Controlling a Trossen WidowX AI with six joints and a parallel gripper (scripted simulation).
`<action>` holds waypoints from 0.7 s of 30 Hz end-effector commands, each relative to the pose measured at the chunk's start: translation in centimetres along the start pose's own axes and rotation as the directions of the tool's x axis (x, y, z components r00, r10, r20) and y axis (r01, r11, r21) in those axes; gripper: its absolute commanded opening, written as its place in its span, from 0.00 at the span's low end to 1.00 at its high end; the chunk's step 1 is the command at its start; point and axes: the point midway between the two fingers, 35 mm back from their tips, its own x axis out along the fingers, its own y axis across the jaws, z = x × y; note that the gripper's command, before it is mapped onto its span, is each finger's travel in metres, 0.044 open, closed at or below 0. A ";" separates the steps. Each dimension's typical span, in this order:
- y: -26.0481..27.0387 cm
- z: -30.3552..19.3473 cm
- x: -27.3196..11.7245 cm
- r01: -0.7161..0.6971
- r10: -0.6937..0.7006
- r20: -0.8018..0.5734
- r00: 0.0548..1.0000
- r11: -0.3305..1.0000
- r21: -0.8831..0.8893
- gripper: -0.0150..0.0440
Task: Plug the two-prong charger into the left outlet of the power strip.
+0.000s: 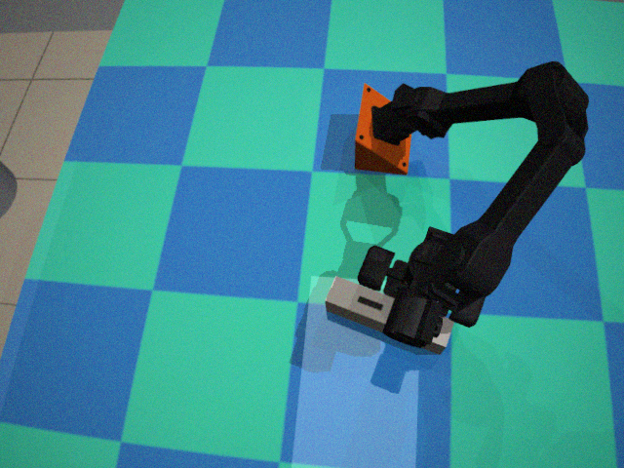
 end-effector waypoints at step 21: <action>0.0 0.0 0.0 0.000 0.000 0.004 1.000 1.000 -0.003 1.00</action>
